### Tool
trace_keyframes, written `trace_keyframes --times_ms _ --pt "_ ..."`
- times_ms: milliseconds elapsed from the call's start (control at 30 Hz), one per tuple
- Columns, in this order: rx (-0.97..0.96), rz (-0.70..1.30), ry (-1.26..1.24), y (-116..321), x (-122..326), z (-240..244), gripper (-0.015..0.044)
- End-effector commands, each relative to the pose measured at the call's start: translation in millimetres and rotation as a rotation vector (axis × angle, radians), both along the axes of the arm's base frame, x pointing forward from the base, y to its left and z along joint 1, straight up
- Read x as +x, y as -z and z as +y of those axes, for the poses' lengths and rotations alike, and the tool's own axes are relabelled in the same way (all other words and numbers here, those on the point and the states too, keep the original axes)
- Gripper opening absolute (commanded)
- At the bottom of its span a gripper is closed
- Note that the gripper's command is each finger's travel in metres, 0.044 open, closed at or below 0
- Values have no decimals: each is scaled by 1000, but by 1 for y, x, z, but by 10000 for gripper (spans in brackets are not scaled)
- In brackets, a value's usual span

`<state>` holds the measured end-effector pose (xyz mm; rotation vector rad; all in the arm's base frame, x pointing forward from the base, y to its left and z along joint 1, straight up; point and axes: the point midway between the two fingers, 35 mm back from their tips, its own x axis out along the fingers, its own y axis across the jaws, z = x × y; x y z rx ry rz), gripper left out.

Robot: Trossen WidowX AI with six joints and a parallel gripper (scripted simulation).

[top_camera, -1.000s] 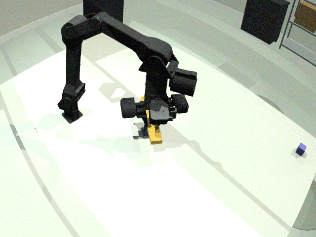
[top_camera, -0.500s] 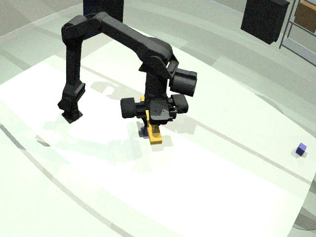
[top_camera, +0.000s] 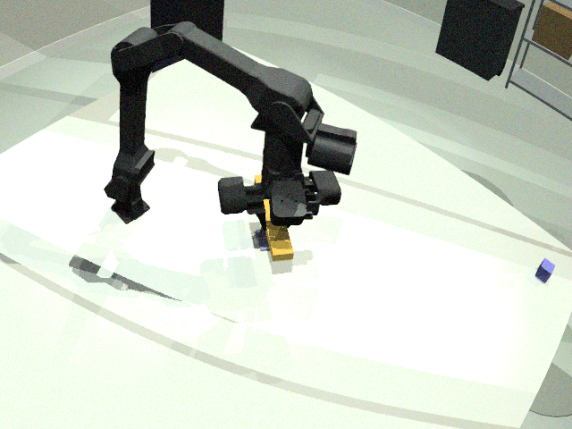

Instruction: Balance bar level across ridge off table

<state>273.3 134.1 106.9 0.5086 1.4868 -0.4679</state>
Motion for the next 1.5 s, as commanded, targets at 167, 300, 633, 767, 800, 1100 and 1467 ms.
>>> trace_keyframes --times_ms 167,300,633,767,800,1100,1467 --pt "0 1 0 0 0 0 172" --pt "0 1 0 0 0 0 173" --pt "0 1 0 0 0 0 185" --pt "0 1 0 0 0 0 185" --pt "0 1 0 0 0 0 185" --pt "0 1 0 0 0 0 421" --pt "1 0 0 -73 1 1 440"
